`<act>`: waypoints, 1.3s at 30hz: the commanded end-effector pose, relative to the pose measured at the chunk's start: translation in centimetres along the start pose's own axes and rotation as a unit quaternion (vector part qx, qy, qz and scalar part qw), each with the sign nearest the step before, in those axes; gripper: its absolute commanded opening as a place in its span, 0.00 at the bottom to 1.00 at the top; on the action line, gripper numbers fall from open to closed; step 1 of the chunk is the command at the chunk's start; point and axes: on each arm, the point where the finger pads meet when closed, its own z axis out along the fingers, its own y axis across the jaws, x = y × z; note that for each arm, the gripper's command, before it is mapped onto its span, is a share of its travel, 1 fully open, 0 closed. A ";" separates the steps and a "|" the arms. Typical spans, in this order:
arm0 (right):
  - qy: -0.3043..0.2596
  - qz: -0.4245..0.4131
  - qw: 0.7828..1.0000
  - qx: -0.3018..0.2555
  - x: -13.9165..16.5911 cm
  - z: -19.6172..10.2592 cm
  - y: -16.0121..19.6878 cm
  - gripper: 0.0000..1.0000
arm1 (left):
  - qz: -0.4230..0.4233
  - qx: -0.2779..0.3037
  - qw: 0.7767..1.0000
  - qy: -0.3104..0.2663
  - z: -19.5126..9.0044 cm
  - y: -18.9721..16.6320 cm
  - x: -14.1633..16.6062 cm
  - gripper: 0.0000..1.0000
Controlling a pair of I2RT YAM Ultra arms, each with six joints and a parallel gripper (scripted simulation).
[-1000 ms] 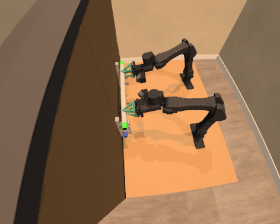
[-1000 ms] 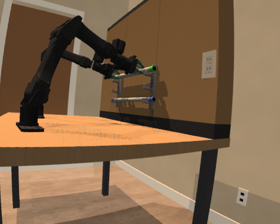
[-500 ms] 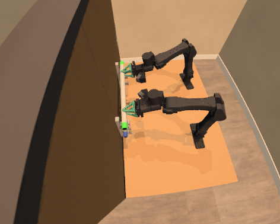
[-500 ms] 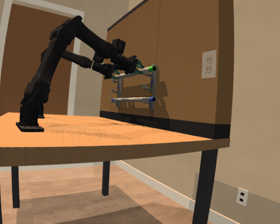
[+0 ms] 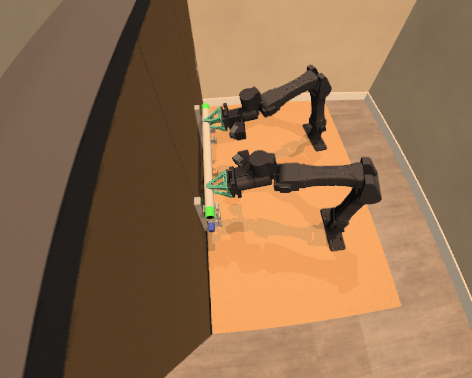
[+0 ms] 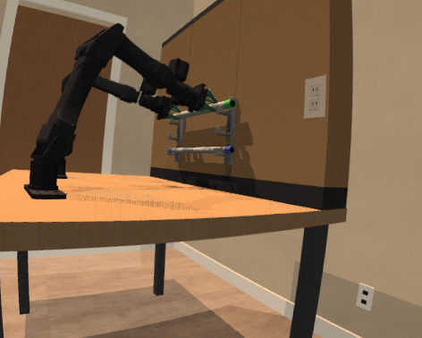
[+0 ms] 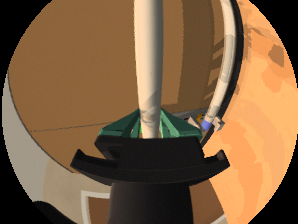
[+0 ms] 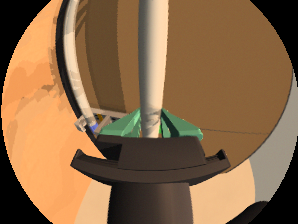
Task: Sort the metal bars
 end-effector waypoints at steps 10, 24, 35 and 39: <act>0.000 0.009 0.995 0.103 0.4 -1.0 -8.2 0.00 | -0.007 -0.110 0.994 -0.001 -0.9 8.2 0.4 0.00; 0.000 0.009 0.995 0.103 0.3 -0.3 -4.7 0.00 | -0.007 -0.110 0.994 -0.001 -0.1 4.7 0.4 0.00; 0.000 0.009 0.995 0.103 0.3 0.5 -0.6 0.00 | -0.007 -0.111 0.994 -0.001 0.8 0.7 0.3 0.00; 0.000 0.009 0.995 0.103 0.2 0.6 -0.5 0.00 | -0.007 -0.111 0.994 -0.001 0.8 0.5 0.3 0.00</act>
